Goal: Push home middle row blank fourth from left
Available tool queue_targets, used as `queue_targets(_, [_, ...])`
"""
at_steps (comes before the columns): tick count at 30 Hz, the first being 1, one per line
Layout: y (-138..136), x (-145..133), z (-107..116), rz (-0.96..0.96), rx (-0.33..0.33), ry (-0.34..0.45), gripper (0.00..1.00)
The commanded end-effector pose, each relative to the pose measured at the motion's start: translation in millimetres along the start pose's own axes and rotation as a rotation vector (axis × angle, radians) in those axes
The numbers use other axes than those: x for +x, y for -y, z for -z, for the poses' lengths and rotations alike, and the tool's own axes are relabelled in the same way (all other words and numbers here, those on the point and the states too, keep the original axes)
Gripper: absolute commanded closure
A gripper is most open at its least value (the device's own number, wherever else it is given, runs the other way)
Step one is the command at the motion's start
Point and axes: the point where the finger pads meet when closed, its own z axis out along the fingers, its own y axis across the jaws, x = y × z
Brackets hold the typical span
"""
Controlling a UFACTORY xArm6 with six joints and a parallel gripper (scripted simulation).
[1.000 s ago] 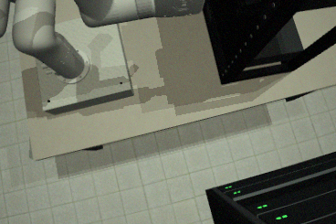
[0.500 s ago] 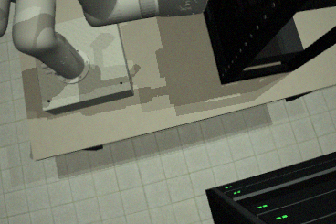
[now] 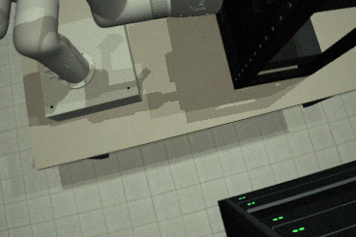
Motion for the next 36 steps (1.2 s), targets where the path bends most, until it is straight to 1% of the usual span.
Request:
queue_targets(1, [-2.2, 0.1, -5.2, 0.0, -0.004, 0.0, 1.0])
queue_targets(5, [-2.3, 0.1, -9.4, 0.0, -0.004, 0.0, 1.0])
queue_targets(36, [-2.5, 0.1, -14.2, 0.0, -0.004, 0.0, 1.0])
